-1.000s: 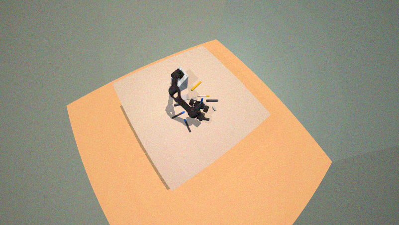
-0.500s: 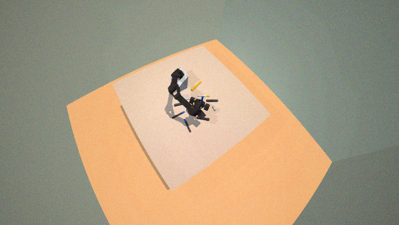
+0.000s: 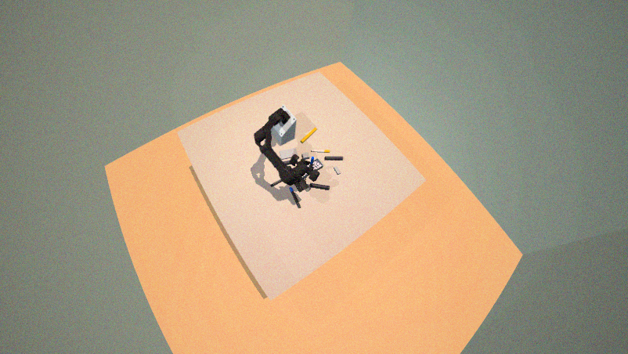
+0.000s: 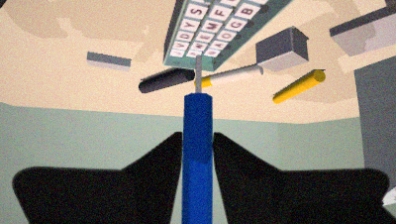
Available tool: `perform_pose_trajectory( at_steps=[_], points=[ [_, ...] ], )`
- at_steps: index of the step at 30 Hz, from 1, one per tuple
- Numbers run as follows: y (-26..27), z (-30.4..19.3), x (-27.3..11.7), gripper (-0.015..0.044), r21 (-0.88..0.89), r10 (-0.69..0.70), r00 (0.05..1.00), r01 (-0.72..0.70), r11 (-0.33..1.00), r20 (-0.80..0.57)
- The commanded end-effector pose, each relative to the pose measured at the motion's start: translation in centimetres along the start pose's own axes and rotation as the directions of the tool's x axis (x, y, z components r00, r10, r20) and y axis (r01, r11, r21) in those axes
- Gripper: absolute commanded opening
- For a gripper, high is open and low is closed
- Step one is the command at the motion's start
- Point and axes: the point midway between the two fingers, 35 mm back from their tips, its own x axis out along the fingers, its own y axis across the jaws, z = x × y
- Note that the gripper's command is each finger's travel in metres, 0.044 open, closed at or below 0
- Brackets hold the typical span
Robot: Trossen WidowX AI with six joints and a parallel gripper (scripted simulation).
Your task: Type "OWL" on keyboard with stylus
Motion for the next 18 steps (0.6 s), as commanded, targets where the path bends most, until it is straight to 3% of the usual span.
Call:
perform_pose_trajectory(
  at_steps=[1,9,18],
  points=[
    [-0.7,0.7,-1.9,0.0000,0.055,0.078,0.997,-0.077,0.996,-0.004],
    [-2.1,2.0,-5.5,0.0000,0.138,0.216,0.976,-0.216,0.967,0.015],
    [-2.1,2.0,-5.5,0.0000,0.139,0.219,0.976,-0.219,0.966,0.015]
  ],
)
